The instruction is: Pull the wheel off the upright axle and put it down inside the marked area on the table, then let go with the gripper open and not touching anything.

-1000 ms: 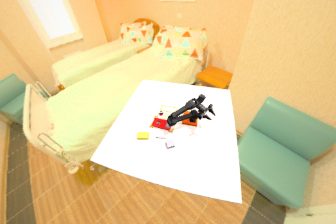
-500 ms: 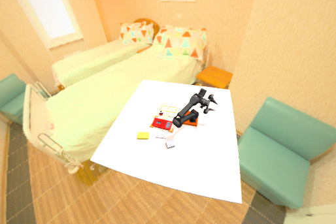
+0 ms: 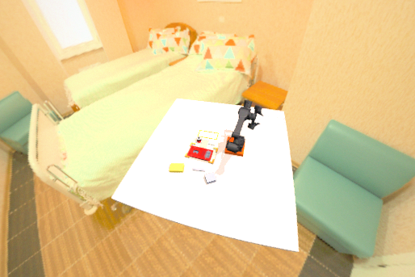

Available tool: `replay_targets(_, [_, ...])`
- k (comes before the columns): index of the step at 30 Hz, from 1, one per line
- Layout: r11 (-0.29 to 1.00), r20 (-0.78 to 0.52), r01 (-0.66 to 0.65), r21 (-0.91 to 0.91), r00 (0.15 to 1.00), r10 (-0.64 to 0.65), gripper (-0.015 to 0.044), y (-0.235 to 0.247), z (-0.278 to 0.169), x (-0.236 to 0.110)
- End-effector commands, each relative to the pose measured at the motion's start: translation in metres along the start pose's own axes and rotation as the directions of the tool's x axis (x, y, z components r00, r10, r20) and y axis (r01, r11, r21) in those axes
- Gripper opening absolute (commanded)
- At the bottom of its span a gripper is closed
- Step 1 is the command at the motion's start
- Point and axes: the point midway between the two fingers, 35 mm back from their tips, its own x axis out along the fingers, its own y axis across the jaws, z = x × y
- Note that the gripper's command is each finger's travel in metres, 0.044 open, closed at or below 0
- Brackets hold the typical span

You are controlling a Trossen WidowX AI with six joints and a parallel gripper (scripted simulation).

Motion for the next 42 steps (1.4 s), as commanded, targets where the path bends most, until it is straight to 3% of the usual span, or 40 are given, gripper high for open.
replay_targets(1, [0.995, 0.124, -0.024, 0.096, 0.992, 0.012, 0.0300, -0.012, 0.033, -0.006])
replay_targets(11, [0.949, 0.393, -0.194, 0.250, 0.916, 0.084, 0.0300, -0.024, 0.117, -0.038])
replay_targets(22, [0.817, 0.578, -0.481, 0.317, 0.781, 0.236, 0.0300, -0.006, 0.203, -0.096])
replay_targets(31, [0.639, 0.638, -0.698, 0.322, 0.659, 0.398, 0.0300, 0.034, 0.260, -0.159])
replay_targets(42, [0.460, 0.599, -0.827, 0.322, 0.555, 0.578, 0.0300, 0.113, 0.296, -0.237])
